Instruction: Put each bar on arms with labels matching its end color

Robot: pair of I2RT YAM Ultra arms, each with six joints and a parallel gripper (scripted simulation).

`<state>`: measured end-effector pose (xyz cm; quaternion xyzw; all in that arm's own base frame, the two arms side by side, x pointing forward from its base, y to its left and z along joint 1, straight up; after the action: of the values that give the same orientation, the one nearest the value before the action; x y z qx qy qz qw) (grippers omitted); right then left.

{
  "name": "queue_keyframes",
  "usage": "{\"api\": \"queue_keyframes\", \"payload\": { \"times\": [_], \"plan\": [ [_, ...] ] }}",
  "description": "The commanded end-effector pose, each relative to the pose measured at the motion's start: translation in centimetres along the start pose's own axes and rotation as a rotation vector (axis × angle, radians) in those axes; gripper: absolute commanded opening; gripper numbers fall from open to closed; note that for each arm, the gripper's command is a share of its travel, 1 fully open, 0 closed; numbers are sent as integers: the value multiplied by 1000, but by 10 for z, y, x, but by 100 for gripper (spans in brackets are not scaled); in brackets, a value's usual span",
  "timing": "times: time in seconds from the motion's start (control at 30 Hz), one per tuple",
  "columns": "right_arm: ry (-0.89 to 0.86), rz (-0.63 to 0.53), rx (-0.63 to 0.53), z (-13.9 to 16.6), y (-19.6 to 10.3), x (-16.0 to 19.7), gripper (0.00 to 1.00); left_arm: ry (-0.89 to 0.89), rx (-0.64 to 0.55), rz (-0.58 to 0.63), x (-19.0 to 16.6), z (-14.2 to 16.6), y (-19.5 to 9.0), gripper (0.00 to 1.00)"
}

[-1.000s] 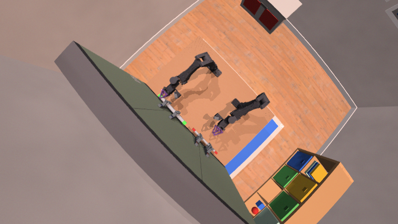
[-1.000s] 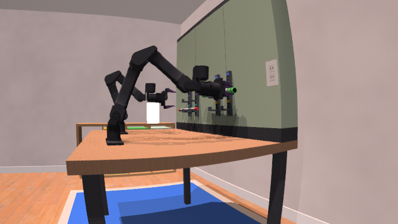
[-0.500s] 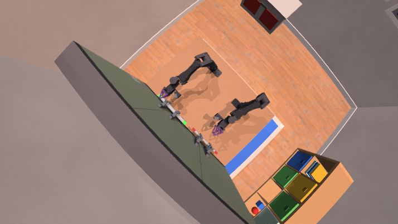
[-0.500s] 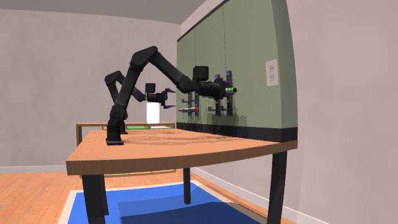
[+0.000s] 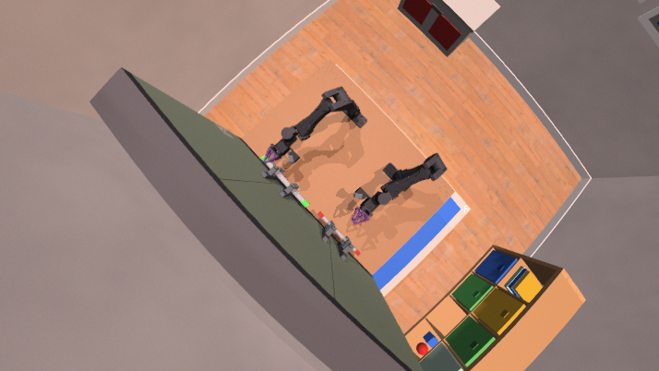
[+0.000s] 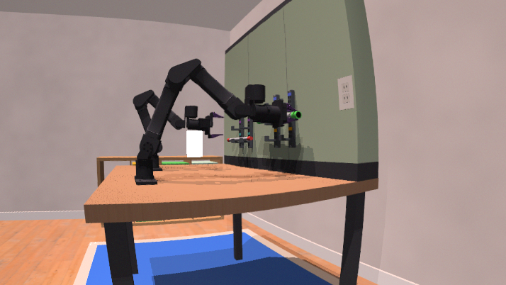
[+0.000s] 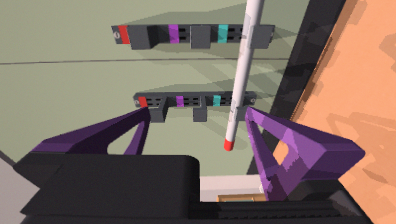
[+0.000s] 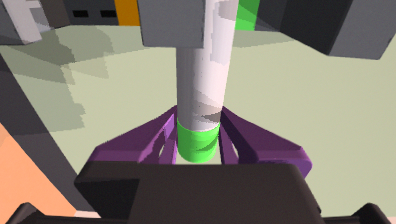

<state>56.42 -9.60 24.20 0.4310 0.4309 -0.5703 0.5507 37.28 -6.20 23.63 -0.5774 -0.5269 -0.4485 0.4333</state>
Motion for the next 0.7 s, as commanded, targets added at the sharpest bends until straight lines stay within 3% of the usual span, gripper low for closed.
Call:
{"api": "queue_keyframes", "payload": {
  "times": [0.0,0.67],
  "plan": [
    [31,20,1,-2,0,-4,0,-5,0,-31,12,1,-2,100],
    [32,19,2,-3,0,1,0,-5,-1,-31,12,1,-2,100]
  ]
}}
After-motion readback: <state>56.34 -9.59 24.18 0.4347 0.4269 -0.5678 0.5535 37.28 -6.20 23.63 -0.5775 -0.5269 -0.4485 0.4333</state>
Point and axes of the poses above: on each arm, the point where the finger pads meet when closed, its own y axis out along the fingers, its own x axis across the jaws, z = x × y, the point moved 1 cm from there along -y, back along the fingers, and after that the axes turned 13 degrees about -y, right-handed, at the moved point
